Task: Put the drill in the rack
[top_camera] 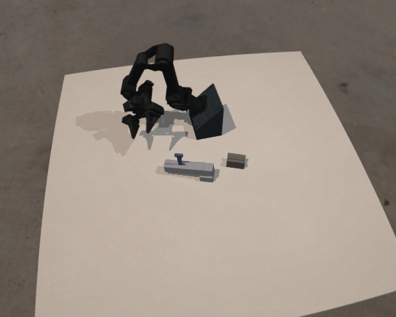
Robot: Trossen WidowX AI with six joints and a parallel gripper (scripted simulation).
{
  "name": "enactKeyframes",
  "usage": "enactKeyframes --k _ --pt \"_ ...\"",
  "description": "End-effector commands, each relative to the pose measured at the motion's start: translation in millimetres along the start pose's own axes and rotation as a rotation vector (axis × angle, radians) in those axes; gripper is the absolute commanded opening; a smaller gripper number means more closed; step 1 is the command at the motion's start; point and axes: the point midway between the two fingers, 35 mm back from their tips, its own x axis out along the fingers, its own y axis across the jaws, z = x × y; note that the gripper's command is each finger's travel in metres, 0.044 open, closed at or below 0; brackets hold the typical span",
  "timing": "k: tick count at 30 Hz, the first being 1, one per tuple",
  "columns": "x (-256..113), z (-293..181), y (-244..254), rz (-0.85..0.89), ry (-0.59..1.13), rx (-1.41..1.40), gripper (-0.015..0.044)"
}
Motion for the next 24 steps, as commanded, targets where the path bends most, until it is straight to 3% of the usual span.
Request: enactKeyframes --k 1,9,15,24 --pt "0 0 0 0.0 0.0 0.0 0.0374" --pt "1 -1 1 0.011 0.008 0.009 0.0164" --pt "14 -28 37 0.308 0.304 0.264 0.0006" --pt "7 -70 80 0.561 0.955 0.46 0.0"
